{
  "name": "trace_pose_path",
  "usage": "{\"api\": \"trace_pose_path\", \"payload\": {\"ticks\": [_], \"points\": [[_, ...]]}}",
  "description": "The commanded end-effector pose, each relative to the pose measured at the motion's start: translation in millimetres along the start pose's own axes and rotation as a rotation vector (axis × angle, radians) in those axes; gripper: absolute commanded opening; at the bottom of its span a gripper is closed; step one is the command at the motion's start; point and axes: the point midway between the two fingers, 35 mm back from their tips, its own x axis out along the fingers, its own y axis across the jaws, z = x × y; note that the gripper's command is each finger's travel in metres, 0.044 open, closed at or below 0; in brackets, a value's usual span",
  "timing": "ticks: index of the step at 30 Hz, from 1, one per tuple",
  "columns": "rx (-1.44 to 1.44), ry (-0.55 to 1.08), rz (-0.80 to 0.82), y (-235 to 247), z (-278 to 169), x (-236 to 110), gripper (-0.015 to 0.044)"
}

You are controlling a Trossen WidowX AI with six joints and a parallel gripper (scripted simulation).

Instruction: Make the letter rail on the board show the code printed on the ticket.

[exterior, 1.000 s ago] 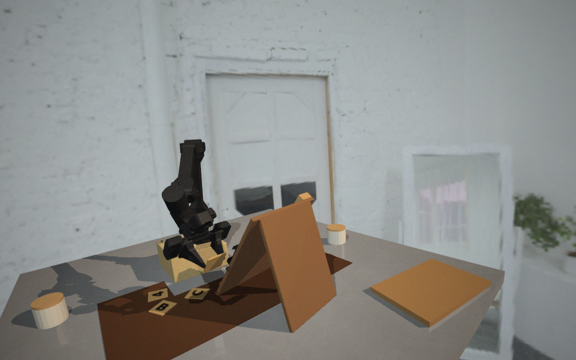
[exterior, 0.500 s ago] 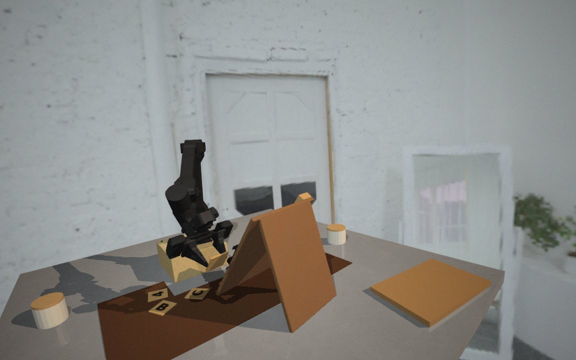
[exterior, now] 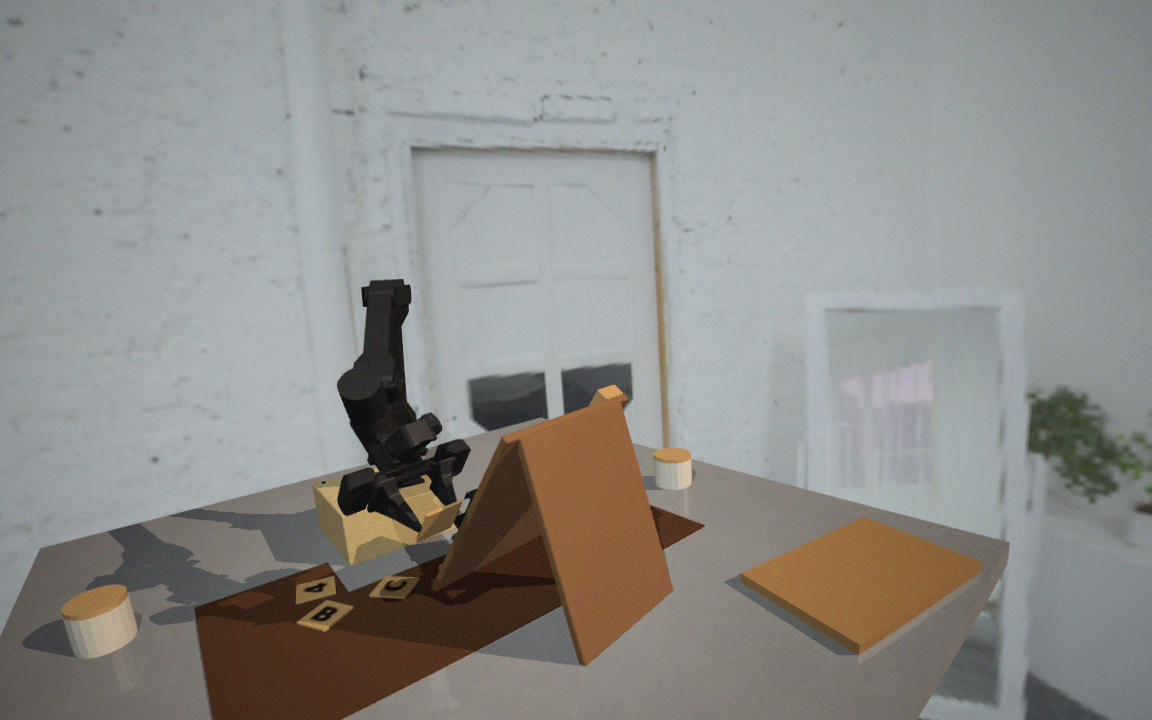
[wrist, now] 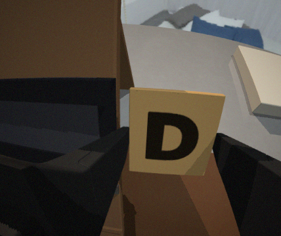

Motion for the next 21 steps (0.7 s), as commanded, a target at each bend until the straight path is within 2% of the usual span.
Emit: {"api": "trace_pose_path", "payload": {"ticks": [1, 21], "points": [[0.005, 0.002, 0.000, 3.0, -0.8, 0.4, 0.0000], [0.005, 0.002, 0.001, 13.0, -0.7, 0.4, 0.0000]]}}
